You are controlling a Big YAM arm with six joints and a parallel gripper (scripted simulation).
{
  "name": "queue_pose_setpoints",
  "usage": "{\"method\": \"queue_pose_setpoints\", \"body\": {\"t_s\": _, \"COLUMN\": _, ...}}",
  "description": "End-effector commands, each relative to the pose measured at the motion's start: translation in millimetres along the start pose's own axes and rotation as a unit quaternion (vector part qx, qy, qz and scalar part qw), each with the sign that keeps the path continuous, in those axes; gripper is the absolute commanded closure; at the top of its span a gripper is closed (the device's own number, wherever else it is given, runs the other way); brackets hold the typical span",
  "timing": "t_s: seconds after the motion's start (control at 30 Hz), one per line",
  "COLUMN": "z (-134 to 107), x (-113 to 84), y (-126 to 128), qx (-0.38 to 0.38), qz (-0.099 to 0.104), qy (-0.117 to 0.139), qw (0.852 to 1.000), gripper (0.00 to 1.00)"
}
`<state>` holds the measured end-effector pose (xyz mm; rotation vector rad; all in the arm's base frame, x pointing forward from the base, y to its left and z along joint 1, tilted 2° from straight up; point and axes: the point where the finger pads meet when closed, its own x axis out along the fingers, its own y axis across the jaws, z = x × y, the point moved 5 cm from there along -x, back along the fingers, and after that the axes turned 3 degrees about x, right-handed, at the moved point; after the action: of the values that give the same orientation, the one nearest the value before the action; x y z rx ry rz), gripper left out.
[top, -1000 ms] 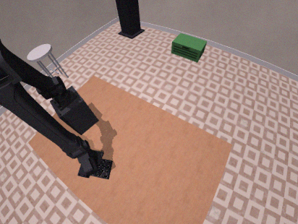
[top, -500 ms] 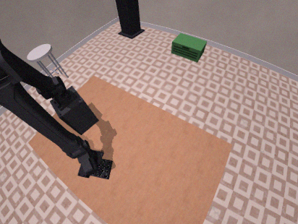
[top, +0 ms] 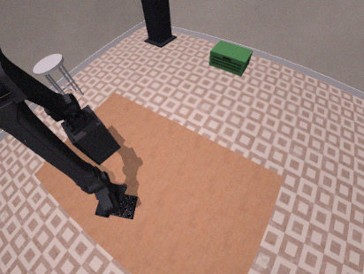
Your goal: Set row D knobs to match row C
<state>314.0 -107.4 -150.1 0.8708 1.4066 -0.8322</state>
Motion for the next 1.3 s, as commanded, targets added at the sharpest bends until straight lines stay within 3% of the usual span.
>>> {"method": "queue_pose_setpoints", "body": {"t_s": 0.0, "z": -0.2, "x": 3.5, "y": 3.7, "qx": 0.0, "qz": 0.003, "qy": -0.002, "qw": 1.0, "gripper": 0.82}}
{"method": "queue_pose_setpoints", "body": {"t_s": 1.27, "z": 0.1, "x": 3.5, "y": 1.9, "qx": 0.0, "qz": 0.003, "qy": -0.002, "qw": 1.0, "gripper": 0.82}}
